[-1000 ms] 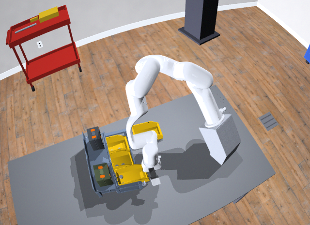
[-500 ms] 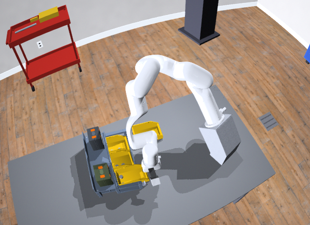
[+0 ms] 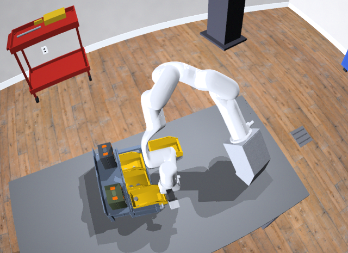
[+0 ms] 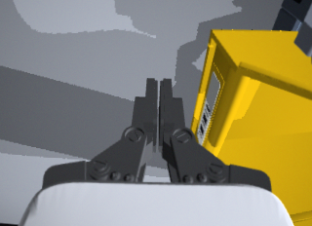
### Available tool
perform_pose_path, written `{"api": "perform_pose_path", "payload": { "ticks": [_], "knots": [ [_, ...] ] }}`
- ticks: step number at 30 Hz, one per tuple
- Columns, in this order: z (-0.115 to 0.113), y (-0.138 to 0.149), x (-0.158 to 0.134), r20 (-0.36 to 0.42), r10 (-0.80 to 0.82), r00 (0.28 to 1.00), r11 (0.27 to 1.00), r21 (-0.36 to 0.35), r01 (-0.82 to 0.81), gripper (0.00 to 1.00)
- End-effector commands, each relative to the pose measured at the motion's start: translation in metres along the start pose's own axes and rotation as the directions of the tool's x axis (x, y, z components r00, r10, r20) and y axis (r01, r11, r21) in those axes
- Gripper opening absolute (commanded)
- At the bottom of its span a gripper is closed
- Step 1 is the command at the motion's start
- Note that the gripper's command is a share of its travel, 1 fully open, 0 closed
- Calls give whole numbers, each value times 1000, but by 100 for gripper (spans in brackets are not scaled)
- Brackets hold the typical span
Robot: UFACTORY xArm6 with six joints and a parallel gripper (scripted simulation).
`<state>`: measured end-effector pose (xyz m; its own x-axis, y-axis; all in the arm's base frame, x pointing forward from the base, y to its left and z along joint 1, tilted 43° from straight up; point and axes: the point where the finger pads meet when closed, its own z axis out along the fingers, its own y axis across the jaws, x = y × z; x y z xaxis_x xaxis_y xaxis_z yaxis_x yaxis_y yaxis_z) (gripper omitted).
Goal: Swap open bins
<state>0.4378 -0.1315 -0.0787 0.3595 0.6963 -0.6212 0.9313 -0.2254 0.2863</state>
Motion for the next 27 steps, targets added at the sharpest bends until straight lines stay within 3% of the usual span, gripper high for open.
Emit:
{"api": "perform_pose_path", "payload": {
  "ticks": [1, 27],
  "knots": [
    [-1, 6, 0, -2, 1, 1000, 1000, -3, -1, 0],
    [-2, 16, 0, -2, 1, 1000, 1000, -3, -1, 0]
  ]
}}
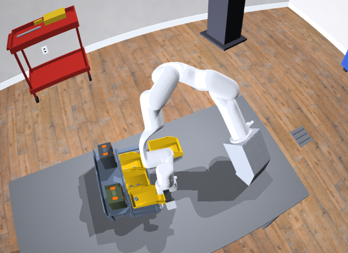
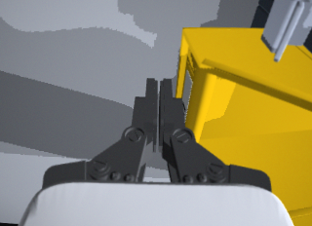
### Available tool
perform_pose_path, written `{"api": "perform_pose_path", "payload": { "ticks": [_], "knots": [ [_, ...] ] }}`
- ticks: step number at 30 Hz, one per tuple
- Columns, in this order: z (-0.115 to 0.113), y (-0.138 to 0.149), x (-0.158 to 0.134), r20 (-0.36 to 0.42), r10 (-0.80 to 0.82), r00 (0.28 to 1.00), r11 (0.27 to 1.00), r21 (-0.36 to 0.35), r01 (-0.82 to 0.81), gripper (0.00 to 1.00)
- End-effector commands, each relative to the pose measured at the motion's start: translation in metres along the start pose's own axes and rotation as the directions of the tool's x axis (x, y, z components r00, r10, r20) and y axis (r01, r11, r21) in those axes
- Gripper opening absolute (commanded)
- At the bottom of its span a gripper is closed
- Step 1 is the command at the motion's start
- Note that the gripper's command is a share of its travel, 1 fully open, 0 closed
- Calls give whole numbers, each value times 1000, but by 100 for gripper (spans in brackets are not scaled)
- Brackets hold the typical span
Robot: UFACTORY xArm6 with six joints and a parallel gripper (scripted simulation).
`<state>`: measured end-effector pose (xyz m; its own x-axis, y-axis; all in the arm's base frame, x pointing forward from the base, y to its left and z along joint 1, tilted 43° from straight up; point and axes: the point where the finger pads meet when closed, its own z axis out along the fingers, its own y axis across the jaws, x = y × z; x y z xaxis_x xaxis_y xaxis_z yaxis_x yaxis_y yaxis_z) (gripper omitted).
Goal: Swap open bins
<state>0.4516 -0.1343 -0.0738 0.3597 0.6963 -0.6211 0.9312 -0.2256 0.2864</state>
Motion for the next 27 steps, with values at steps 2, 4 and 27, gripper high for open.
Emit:
{"api": "perform_pose_path", "payload": {
  "ticks": [2, 4, 27],
  "knots": [
    [-1, 1, 0, -2, 1, 1000, 1000, -3, -1, 0],
    [-1, 2, 0, -2, 1, 1000, 1000, -3, -1, 0],
    [-1, 19, 0, -2, 1, 1000, 1000, -3, -1, 0]
  ]
}}
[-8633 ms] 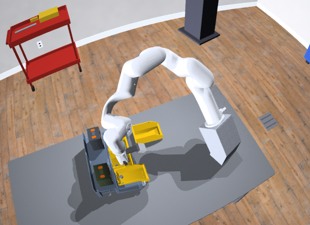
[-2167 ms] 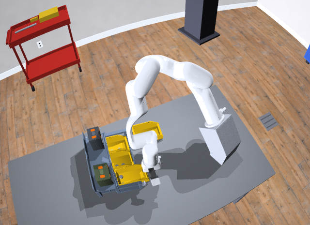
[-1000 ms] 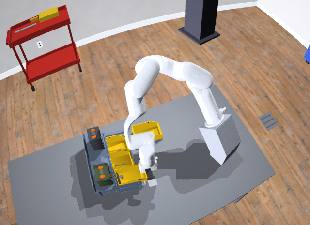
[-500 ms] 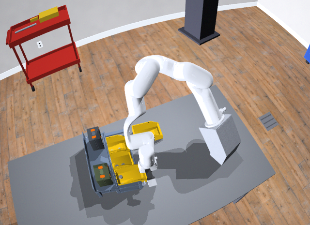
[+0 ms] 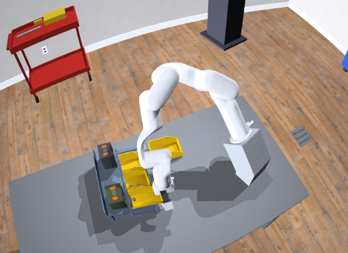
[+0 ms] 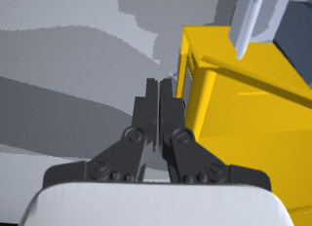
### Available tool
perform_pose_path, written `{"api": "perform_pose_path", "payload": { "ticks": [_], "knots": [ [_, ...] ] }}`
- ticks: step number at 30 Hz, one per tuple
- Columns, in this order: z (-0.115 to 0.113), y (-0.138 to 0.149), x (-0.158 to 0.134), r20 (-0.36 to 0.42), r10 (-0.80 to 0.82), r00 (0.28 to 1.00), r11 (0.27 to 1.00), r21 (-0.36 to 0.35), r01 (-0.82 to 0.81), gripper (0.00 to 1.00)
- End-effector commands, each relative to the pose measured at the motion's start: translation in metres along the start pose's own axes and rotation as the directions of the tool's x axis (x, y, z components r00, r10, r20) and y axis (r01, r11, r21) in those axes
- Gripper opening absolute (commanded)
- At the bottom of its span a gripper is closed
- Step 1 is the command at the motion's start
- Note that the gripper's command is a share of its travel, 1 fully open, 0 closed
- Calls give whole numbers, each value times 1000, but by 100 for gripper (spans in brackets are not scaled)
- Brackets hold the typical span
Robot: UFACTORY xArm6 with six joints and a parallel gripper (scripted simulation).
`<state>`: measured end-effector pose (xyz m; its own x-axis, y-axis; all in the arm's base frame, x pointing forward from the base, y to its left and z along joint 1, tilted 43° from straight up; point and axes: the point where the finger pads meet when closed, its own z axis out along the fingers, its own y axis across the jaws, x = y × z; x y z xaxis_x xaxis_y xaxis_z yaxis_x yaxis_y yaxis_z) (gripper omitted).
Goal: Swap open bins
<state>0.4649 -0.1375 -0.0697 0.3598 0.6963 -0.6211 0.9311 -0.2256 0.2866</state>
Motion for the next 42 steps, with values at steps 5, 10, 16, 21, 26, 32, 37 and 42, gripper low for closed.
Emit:
{"api": "perform_pose_path", "payload": {
  "ticks": [5, 10, 16, 21, 26, 32, 37, 42],
  "knots": [
    [-1, 9, 0, -1, 1, 1000, 1000, -3, -1, 0],
    [-1, 17, 0, -1, 1, 1000, 1000, -3, -1, 0],
    [-1, 26, 0, -1, 1, 1000, 1000, -3, -1, 0],
    [-1, 30, 0, -1, 1, 1000, 1000, -3, -1, 0],
    [-1, 37, 0, -1, 1, 1000, 1000, -3, -1, 0],
    [-1, 43, 0, -1, 1, 1000, 1000, -3, -1, 0],
    [-1, 46, 0, -1, 1, 1000, 1000, -3, -1, 0],
    [-1, 49, 0, -1, 1, 1000, 1000, -3, -1, 0]
  ]
}}
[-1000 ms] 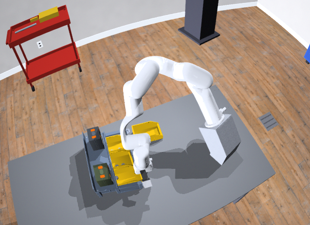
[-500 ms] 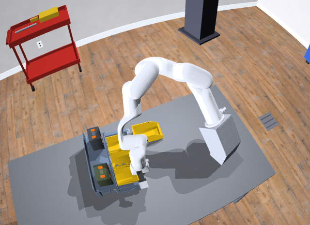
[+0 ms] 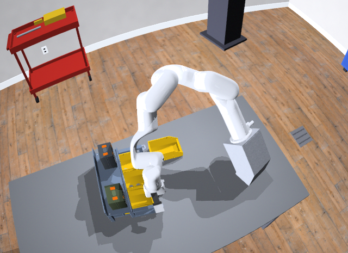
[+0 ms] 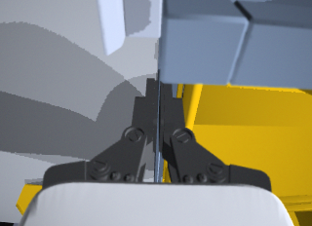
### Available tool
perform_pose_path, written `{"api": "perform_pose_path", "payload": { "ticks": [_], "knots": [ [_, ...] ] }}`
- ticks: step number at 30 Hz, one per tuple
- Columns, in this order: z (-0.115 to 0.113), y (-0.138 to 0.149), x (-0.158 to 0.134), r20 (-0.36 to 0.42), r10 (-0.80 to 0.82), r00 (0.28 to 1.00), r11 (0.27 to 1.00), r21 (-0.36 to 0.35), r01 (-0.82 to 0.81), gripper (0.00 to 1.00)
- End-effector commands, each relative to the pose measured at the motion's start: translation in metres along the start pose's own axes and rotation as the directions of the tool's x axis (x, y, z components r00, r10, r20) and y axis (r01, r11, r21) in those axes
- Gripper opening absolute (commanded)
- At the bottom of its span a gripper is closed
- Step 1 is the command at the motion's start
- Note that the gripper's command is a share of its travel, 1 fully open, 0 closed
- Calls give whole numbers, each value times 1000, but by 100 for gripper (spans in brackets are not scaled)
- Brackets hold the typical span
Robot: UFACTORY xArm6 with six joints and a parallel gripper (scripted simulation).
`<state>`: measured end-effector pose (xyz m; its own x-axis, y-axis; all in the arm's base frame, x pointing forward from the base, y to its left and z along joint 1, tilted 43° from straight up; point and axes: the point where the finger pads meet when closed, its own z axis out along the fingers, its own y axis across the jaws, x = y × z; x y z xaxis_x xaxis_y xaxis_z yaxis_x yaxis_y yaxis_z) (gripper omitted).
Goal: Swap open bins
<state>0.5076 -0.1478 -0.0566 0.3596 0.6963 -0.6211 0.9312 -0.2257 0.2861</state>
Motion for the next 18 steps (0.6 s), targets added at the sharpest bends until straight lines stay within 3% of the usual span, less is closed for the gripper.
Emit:
{"api": "perform_pose_path", "payload": {
  "ticks": [1, 18],
  "knots": [
    [-1, 3, 0, -1, 1, 1000, 1000, -3, -1, 0],
    [-1, 4, 0, -1, 1, 1000, 1000, -3, -1, 0]
  ]
}}
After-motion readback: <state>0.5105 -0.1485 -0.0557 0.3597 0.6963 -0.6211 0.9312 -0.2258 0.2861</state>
